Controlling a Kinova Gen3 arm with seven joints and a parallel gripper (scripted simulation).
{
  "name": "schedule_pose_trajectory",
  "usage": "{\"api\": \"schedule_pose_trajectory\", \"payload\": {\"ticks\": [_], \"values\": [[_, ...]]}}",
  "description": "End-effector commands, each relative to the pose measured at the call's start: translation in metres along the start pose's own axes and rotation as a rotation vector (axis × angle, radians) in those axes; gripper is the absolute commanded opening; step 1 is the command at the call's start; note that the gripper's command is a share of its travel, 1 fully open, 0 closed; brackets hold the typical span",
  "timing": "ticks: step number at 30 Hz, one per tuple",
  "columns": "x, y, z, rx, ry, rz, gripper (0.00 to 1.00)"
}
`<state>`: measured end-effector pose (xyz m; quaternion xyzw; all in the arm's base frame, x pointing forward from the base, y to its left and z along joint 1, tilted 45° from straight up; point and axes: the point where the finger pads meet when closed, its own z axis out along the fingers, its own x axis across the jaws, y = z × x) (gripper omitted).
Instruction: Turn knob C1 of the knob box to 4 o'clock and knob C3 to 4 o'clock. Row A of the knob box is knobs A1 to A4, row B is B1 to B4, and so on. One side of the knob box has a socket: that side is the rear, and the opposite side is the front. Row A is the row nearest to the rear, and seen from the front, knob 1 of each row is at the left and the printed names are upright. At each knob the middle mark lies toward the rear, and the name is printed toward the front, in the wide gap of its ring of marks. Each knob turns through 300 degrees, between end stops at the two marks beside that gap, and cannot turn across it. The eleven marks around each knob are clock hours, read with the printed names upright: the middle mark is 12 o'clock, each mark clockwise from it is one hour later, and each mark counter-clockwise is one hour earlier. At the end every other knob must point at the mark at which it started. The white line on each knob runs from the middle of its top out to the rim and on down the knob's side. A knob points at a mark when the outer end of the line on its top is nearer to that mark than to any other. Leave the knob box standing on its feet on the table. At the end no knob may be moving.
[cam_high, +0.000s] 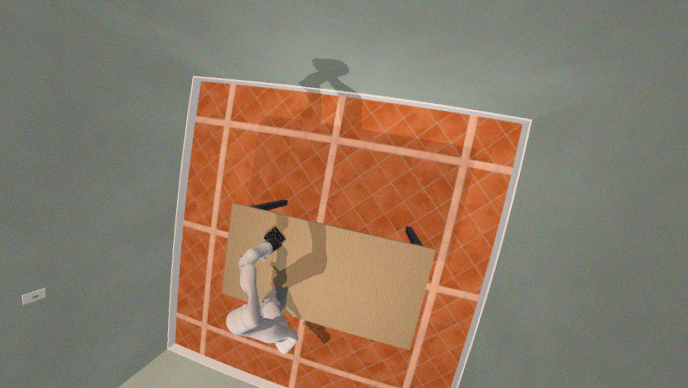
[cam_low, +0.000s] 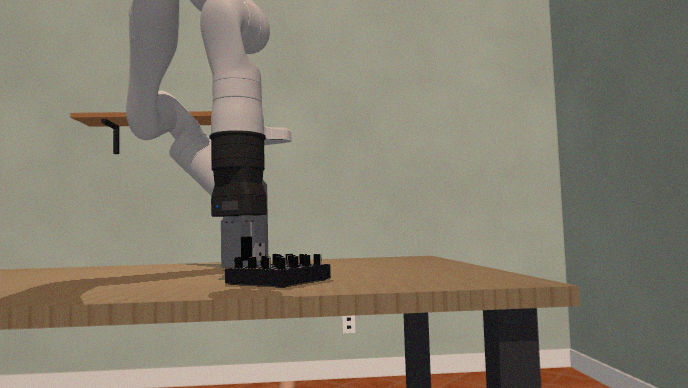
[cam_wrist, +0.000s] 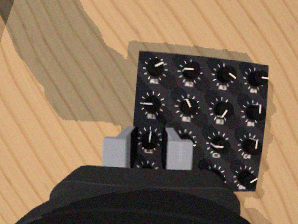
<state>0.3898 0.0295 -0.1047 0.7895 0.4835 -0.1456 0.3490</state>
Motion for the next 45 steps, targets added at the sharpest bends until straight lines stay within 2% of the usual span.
{"api": "schedule_pose_trajectory", "payload": {"ticks": [1, 14, 15, 45], "values": [[-0.0011, 0.0021, 0.0017, -0.002, 0.0, -0.005, 0.46], [-0.0011, 0.0021, 0.0017, -0.002, 0.0, -0.005, 0.46], [-0.0011, 0.0021, 0.0017, -0.002, 0.0, -0.005, 0.3], [-0.0011, 0.0021, 0.0017, -0.002, 0.0, -0.005, 0.3]]}}
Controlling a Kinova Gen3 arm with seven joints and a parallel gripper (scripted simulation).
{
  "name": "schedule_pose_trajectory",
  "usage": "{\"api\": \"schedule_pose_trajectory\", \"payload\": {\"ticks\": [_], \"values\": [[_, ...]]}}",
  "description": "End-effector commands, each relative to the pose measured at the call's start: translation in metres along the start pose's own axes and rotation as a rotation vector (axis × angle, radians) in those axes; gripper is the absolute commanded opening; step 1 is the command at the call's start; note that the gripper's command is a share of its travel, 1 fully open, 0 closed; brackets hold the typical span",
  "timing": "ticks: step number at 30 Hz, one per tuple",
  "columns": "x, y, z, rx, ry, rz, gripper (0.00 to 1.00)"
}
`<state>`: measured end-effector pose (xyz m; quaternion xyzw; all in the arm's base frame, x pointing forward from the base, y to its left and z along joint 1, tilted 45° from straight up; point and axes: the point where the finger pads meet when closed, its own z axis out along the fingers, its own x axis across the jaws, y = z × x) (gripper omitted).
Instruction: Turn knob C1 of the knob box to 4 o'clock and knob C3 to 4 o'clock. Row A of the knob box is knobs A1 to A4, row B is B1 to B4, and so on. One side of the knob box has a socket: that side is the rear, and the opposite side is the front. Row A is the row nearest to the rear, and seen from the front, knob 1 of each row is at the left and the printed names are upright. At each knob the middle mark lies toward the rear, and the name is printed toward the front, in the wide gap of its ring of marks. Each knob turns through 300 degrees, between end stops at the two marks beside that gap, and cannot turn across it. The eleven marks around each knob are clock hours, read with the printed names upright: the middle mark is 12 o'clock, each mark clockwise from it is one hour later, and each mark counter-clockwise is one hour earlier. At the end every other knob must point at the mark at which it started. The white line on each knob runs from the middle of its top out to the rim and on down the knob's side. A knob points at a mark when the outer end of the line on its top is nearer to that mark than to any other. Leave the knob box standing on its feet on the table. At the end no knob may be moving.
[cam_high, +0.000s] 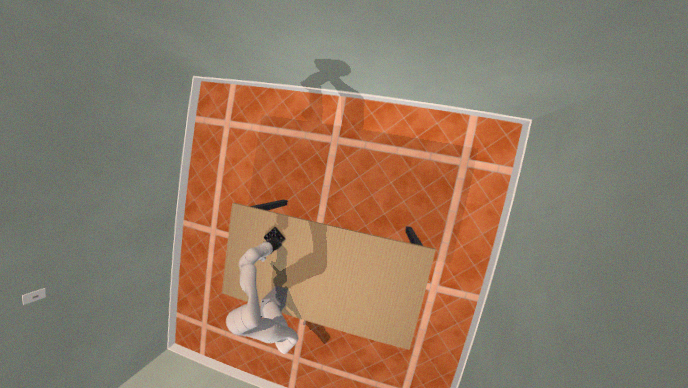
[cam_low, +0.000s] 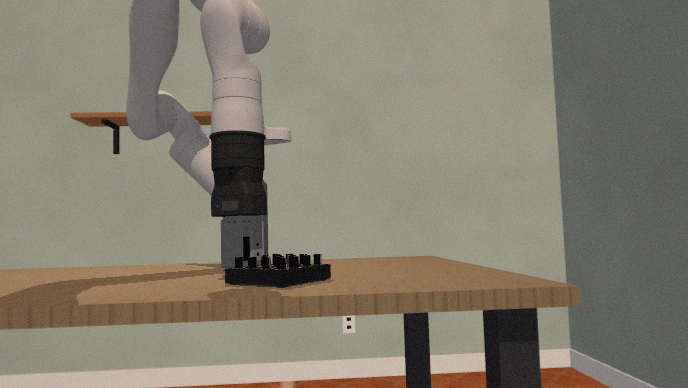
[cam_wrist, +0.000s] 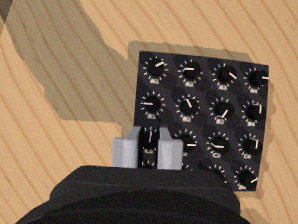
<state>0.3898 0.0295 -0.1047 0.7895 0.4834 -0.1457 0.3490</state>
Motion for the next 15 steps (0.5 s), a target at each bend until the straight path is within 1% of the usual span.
{"api": "schedule_pose_trajectory", "payload": {"ticks": [1, 15], "values": [[-0.001, 0.002, 0.0016, -0.002, 0.0, -0.005, 0.3], [-0.001, 0.002, 0.0016, -0.002, 0.0, 0.016, 0.3]]}}
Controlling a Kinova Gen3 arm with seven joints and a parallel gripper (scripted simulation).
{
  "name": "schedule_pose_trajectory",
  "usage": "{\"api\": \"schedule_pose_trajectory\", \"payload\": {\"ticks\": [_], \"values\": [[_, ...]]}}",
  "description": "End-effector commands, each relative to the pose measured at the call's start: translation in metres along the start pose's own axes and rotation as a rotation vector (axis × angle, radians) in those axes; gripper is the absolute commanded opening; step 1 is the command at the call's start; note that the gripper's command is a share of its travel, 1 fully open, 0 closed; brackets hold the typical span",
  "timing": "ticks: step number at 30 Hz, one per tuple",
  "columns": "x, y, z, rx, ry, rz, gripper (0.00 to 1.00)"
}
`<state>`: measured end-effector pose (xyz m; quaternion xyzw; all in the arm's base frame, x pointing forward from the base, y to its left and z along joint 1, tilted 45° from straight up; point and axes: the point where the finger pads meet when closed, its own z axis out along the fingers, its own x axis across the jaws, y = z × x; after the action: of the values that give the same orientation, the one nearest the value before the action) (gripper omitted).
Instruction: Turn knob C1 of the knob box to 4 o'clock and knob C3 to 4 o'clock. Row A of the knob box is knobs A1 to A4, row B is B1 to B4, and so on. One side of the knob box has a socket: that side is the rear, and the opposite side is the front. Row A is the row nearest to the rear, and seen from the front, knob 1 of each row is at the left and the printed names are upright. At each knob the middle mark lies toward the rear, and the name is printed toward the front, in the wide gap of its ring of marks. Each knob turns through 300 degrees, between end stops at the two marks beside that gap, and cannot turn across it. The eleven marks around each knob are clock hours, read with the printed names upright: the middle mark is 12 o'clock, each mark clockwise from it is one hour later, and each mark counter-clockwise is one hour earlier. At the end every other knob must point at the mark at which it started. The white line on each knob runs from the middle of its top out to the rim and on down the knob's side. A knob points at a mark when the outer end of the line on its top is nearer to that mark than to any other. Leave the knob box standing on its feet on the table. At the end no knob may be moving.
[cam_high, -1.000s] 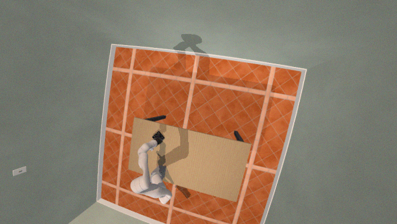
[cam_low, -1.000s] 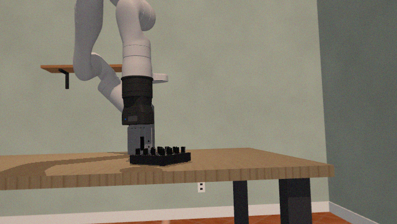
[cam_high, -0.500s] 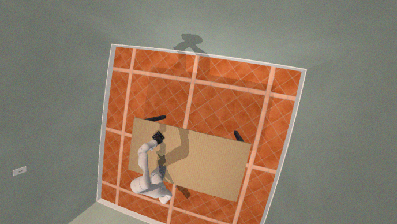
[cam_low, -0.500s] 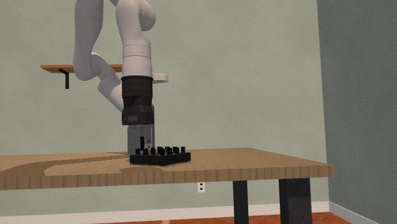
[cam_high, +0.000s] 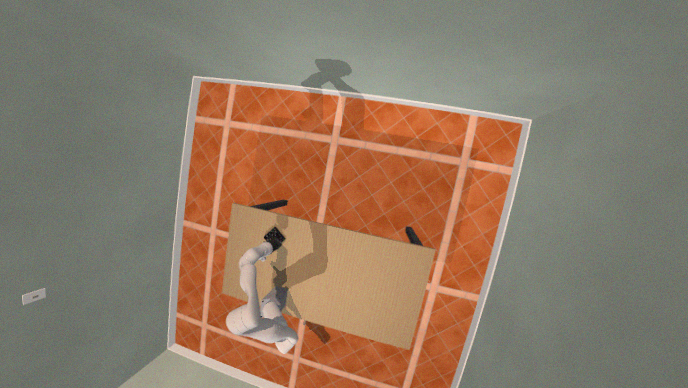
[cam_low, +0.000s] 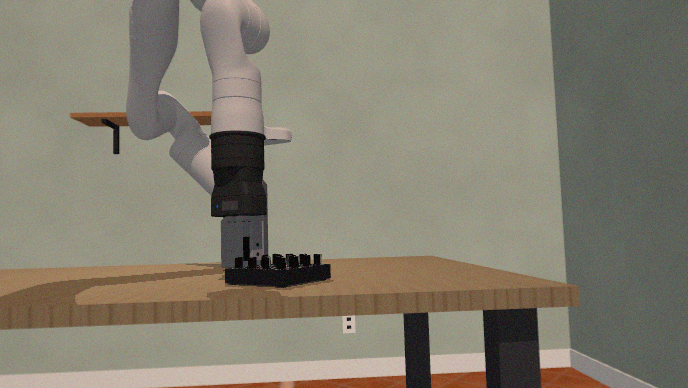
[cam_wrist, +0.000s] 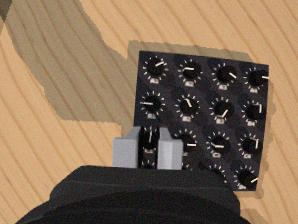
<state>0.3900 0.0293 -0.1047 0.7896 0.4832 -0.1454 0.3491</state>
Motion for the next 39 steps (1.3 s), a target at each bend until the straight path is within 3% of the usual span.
{"api": "schedule_pose_trajectory", "payload": {"ticks": [1, 27, 39], "values": [[-0.001, 0.0018, 0.0015, -0.002, 0.0, 0.02, 0.3], [-0.001, 0.0022, 0.0014, -0.003, 0.001, 0.305, 0.3], [-0.001, 0.0025, 0.0013, -0.004, 0.001, 0.593, 0.3]]}}
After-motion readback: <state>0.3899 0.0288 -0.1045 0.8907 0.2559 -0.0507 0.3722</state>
